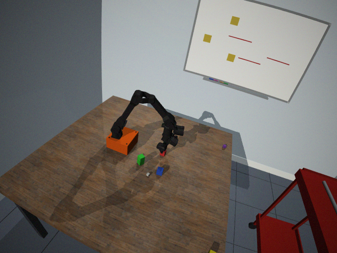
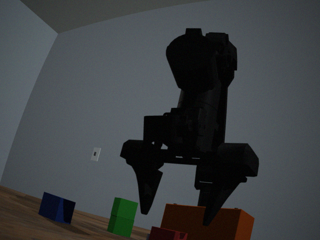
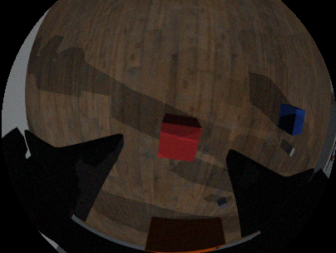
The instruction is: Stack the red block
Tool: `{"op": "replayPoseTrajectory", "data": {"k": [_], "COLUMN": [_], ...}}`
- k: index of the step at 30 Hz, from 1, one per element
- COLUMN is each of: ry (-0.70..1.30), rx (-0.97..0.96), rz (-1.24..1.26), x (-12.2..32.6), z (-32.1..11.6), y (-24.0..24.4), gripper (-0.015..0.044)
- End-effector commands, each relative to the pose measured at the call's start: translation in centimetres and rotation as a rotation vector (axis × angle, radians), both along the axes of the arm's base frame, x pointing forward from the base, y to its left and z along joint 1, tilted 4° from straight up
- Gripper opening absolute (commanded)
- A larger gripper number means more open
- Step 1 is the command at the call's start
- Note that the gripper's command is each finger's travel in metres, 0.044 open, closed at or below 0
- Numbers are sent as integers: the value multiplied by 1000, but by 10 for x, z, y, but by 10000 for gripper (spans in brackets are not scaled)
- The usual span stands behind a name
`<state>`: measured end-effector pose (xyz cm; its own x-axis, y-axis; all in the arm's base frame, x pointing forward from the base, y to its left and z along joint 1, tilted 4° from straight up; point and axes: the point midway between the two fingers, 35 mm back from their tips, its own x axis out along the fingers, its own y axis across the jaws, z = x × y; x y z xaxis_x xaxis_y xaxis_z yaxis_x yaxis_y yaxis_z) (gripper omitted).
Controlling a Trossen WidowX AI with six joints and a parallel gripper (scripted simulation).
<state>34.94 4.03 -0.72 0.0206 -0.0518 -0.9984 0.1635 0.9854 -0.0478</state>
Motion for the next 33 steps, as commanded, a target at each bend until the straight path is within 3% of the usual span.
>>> {"op": "replayPoseTrajectory", "data": {"k": [1,33], "ry": [9,9], "rx": [-7,-7], "rz": [4,4], "x": [-2,-2], "z": [-8,-42], "y": [-2,-4], "gripper": [440,440]}}
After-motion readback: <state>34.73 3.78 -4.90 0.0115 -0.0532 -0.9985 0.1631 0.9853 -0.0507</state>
